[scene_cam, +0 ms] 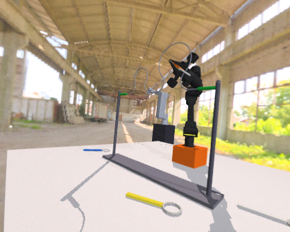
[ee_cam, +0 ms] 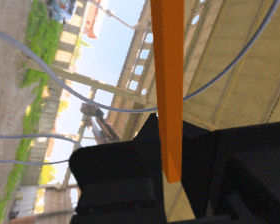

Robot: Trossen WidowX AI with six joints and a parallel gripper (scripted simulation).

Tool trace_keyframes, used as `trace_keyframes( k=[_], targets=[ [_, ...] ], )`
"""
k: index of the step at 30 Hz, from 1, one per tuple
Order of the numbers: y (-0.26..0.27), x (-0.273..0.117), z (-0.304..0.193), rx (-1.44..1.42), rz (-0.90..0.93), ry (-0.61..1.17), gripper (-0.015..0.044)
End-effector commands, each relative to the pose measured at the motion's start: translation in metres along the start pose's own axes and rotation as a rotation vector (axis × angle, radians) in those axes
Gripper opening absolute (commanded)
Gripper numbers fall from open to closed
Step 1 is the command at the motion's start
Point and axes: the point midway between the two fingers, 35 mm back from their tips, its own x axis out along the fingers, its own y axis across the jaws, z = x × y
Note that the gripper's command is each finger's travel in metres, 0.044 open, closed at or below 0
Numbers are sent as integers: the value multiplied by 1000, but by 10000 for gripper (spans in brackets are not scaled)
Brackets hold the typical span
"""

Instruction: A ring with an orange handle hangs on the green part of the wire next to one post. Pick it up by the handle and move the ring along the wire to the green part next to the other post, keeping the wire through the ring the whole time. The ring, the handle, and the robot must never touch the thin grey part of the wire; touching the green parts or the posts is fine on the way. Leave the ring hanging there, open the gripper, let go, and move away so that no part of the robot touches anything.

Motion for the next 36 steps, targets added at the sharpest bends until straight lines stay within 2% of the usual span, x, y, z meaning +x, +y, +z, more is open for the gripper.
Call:
trace_keyframes(
  k=[1,36],
  targets=[
    [9,-1,1,18,9,-1,-150],
    [82,-19,16,424,242,56,-150]
  ],
)
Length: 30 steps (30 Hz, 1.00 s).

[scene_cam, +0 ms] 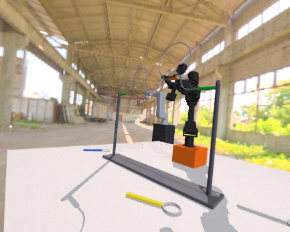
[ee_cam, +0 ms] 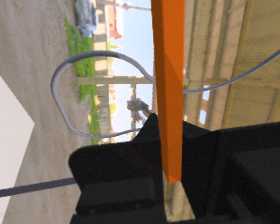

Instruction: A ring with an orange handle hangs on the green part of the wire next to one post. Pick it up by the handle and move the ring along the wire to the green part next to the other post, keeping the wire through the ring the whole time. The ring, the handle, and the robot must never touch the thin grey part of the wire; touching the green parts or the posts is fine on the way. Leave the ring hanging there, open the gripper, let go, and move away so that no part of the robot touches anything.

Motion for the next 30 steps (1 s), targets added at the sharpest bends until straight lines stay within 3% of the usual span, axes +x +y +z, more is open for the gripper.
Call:
trace_keyframes(
  k=[1,30],
  targets=[
    [15,-2,0,58,44,13,-150],
    [85,-23,21,494,294,70,-150]
  ],
)
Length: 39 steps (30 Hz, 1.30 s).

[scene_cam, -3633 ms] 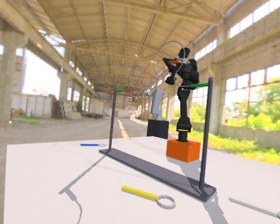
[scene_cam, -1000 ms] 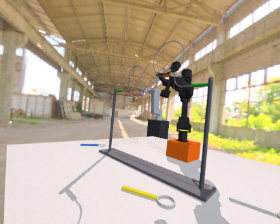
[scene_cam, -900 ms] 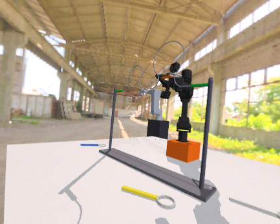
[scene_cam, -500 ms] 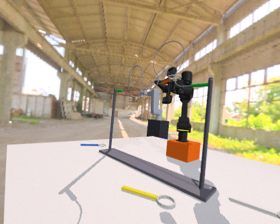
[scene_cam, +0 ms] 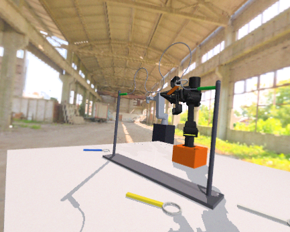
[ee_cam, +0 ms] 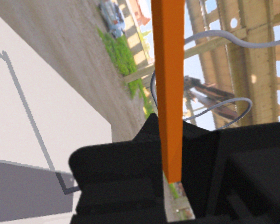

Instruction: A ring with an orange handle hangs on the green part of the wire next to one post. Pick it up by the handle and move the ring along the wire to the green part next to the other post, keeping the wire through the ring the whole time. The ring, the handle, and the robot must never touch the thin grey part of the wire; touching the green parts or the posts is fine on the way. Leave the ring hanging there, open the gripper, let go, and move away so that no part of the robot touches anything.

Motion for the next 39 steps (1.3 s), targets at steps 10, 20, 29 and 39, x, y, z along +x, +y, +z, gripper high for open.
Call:
trace_keyframes(
  k=[10,20,29,39],
  targets=[
    [38,4,3,206,106,-50,-150],
    [56,-1,8,311,161,-39,-150],
    [78,-9,17,454,236,-20,-150],
    [108,-24,37,671,349,9,-150]
  ],
)
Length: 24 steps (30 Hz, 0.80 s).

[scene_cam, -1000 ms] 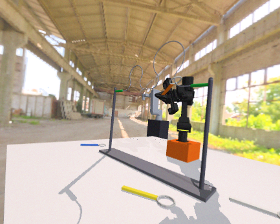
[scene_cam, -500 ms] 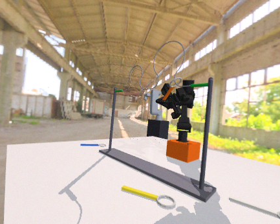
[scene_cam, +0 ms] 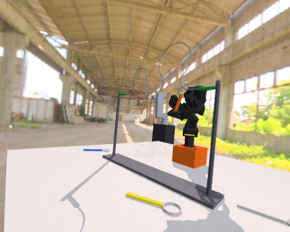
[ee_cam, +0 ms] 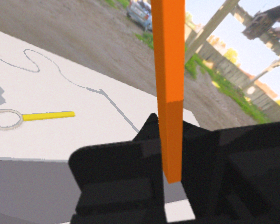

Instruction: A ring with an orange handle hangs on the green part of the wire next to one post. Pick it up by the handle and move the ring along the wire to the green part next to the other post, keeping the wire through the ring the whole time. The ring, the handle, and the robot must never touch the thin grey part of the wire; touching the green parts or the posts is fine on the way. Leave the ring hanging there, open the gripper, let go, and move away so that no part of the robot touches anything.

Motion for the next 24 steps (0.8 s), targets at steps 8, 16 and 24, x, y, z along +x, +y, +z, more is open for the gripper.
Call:
trace_keyframes(
  k=[8,16,24],
  targets=[
    [42,-8,6,244,114,30,-150],
    [65,-15,14,377,175,47,-150],
    [82,-21,23,470,218,59,-150]
  ],
)
